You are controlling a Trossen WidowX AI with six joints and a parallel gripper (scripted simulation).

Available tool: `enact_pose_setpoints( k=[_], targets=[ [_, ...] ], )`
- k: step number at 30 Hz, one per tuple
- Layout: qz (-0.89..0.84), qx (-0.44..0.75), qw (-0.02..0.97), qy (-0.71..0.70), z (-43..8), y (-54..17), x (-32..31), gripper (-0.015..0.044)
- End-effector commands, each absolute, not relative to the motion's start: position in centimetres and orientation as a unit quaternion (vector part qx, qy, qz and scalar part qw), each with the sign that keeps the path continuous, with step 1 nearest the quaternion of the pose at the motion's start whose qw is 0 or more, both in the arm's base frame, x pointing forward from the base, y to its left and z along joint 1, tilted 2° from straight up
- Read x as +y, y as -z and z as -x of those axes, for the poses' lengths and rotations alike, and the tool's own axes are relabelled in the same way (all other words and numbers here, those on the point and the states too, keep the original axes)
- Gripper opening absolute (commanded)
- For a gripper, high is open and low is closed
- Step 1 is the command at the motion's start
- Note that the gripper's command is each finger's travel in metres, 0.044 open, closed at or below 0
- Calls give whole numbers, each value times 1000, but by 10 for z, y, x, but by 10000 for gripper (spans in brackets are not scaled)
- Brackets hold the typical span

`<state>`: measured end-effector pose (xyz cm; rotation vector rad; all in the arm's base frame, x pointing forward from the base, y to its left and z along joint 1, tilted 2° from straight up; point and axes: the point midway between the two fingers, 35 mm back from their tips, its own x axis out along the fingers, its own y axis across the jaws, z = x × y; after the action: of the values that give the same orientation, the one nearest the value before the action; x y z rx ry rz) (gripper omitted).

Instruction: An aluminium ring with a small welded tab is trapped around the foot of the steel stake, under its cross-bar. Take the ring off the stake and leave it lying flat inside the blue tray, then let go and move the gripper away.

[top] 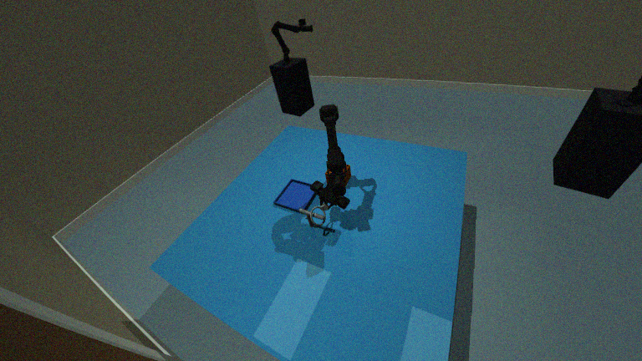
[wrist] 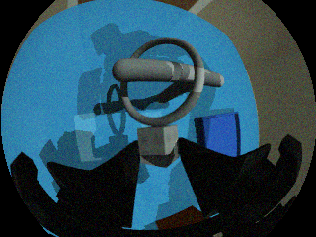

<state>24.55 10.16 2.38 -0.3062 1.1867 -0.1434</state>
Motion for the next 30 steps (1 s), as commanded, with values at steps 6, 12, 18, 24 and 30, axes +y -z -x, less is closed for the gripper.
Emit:
enact_pose_setpoints(
  k=[6,12,18,24,30],
  targets=[
    [141,551,819,69,-249,-27,104,0],
    [141,551,819,68,-248,-27,108,0],
    [141,551,819,68,-248,-27,108,0],
    [141,551,819,68,-248,-27,111,0],
    [141,551,819,68,-247,-27,112,0]
  ],
)
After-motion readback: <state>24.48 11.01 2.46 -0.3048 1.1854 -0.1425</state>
